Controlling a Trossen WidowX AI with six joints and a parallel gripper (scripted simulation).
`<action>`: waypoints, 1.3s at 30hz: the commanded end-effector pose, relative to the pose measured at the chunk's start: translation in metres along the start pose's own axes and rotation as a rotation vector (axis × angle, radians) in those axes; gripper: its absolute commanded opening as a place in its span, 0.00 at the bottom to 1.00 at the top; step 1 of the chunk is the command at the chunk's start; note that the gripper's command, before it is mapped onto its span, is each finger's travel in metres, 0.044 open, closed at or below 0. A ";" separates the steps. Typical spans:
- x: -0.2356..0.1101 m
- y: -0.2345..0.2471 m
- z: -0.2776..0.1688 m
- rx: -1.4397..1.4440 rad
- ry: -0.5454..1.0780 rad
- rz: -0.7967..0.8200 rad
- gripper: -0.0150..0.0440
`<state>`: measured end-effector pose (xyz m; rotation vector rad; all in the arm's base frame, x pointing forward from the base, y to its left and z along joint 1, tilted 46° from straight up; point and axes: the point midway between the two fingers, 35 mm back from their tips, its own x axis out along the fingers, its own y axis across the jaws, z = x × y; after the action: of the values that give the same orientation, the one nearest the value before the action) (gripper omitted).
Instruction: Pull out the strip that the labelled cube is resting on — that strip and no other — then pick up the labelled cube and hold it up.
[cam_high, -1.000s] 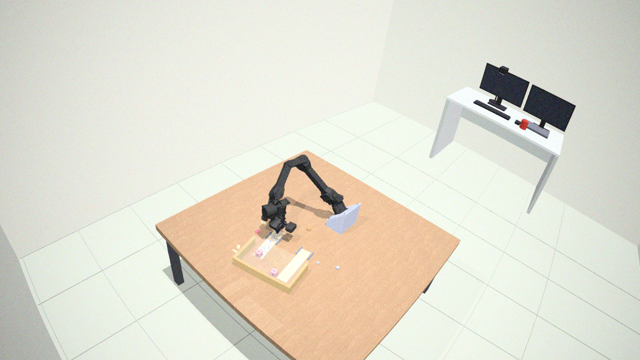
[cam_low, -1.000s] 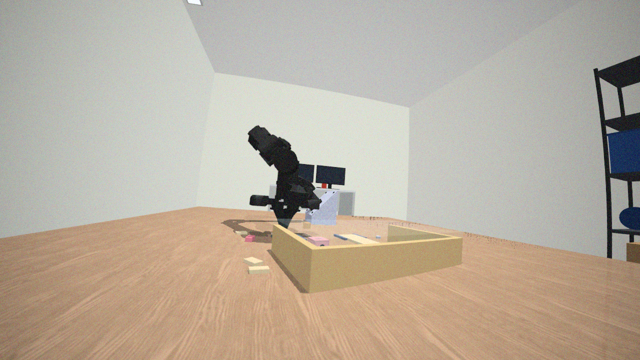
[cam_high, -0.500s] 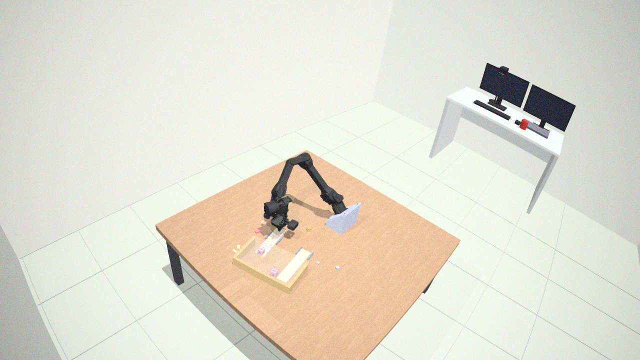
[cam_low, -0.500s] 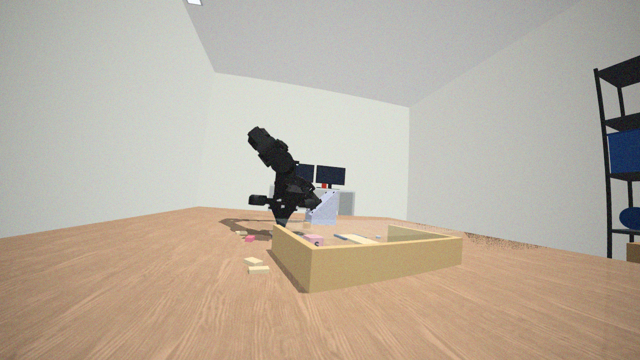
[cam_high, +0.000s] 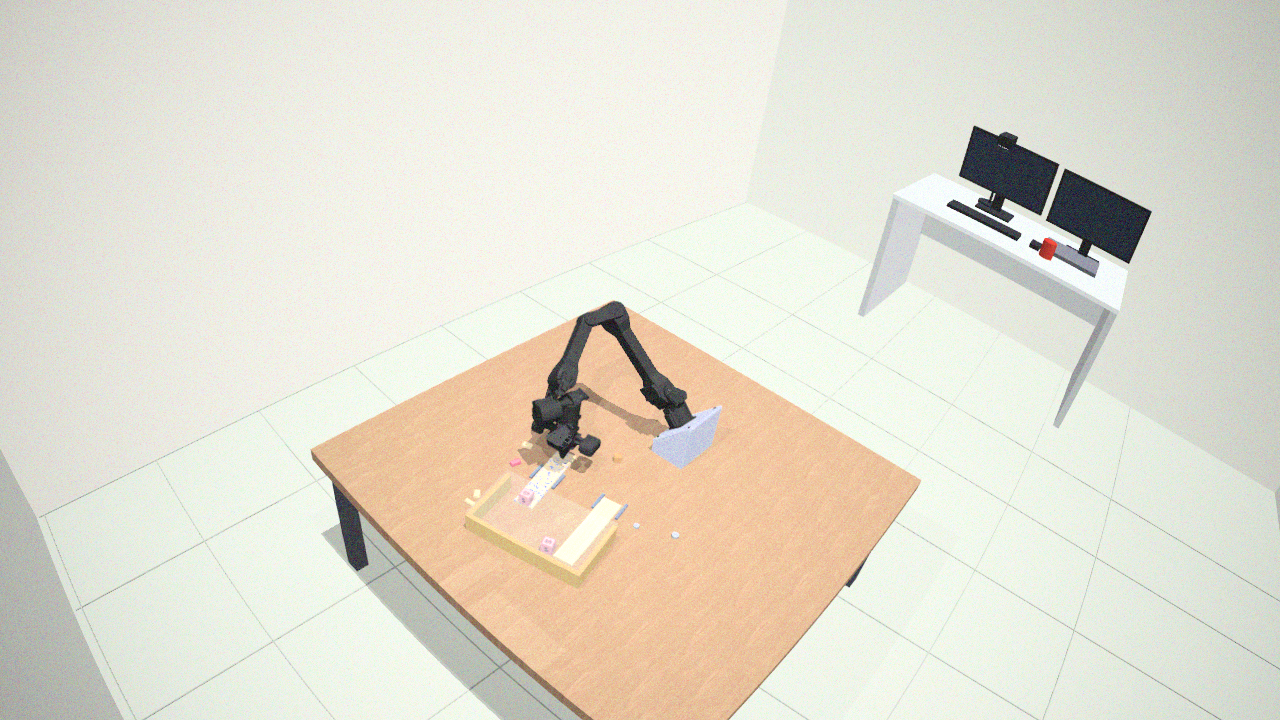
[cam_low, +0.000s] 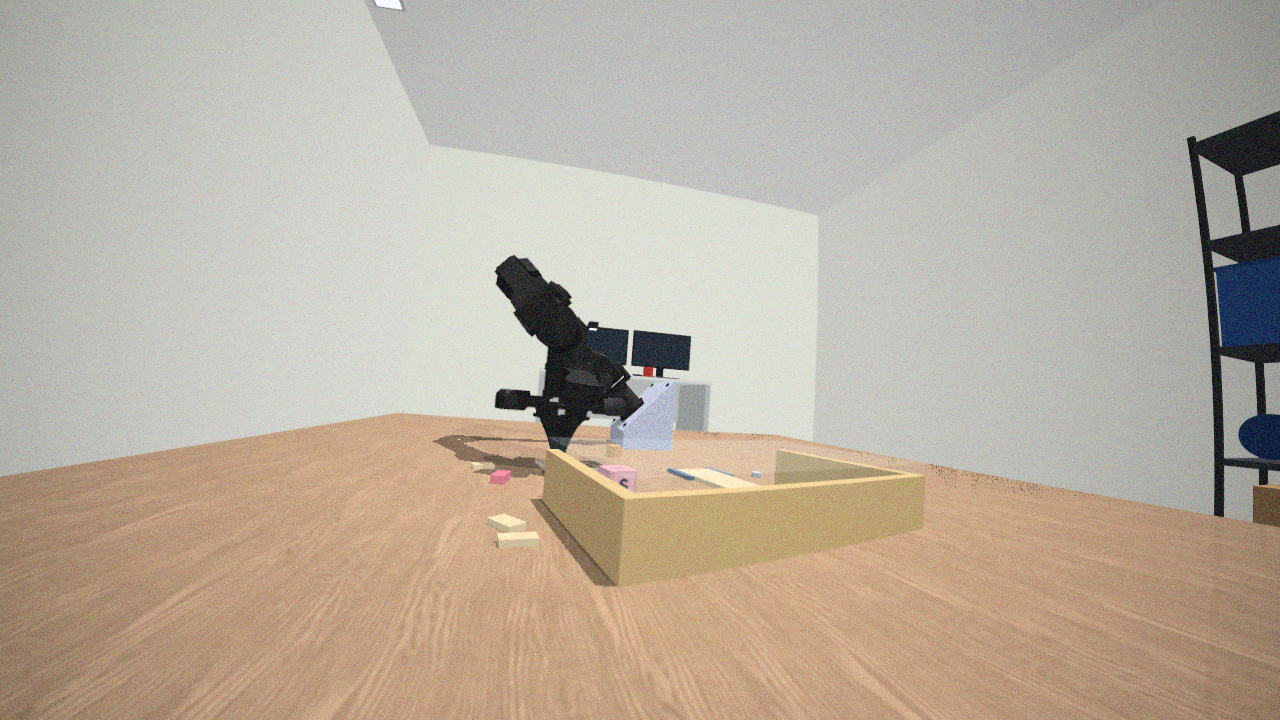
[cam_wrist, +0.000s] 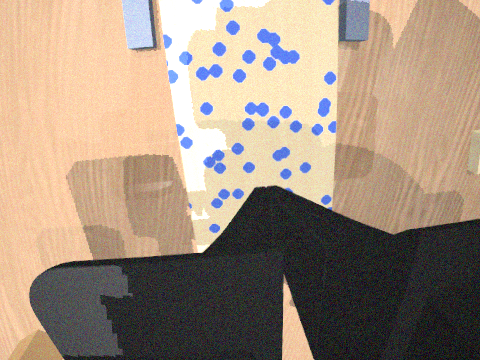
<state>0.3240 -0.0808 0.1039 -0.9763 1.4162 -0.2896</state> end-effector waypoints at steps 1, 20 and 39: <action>0.006 0.002 -0.013 -0.008 0.024 0.010 0.25; 0.005 0.003 -0.042 -0.009 0.025 0.010 0.25; 0.005 0.004 -0.071 -0.010 0.026 0.009 0.25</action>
<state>0.2712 -0.1026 0.1126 -0.9776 1.4138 -0.2887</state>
